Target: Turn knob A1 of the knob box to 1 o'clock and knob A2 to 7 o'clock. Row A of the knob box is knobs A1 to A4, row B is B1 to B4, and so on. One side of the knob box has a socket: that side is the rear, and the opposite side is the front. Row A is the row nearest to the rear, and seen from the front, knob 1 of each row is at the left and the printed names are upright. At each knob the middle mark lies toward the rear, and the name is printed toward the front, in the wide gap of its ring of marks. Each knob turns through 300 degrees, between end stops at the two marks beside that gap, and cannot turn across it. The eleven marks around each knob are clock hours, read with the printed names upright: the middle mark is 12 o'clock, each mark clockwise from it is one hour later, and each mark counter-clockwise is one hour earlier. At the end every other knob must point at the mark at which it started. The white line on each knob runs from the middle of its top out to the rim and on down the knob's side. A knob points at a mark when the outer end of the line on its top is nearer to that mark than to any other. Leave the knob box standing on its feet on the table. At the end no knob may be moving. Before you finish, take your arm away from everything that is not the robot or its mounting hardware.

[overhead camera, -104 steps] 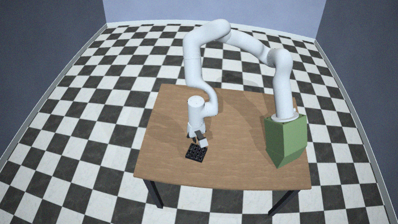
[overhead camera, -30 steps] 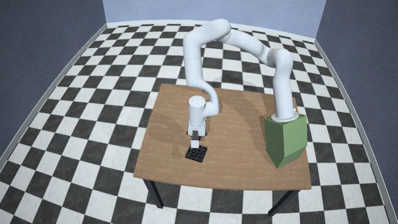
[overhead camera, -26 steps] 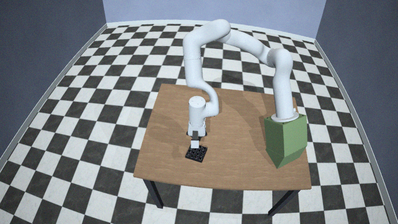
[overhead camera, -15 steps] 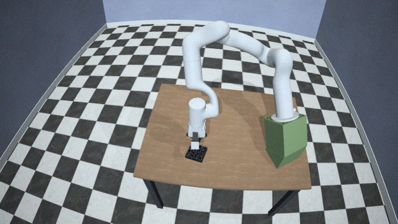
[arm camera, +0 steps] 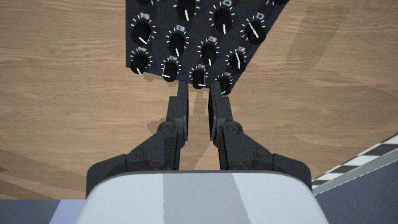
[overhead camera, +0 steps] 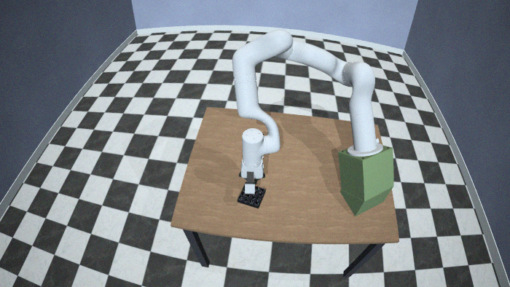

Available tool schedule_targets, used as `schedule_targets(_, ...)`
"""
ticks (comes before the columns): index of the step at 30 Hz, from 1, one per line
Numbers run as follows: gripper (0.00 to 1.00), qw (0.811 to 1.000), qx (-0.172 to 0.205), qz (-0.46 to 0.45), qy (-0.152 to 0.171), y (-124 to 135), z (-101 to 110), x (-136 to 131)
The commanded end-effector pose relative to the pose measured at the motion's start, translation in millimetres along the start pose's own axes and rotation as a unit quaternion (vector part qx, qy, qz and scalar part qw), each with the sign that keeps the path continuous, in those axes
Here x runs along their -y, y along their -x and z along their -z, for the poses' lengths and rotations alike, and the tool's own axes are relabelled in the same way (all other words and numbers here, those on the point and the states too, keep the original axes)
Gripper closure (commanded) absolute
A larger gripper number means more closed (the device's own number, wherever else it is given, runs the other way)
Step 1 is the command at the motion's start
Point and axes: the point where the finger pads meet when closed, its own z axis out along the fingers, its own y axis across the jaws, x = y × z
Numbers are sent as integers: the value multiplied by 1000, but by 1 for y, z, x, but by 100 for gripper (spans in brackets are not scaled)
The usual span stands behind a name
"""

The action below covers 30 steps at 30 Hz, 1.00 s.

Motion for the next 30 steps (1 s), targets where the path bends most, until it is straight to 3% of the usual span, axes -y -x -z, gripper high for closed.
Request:
schedule_targets(1, 81, 1000, 0, 0, 1, 0, -2, -1)
schedule_targets(30, 81, 1000, 0, 0, 1, 0, -9, -1)
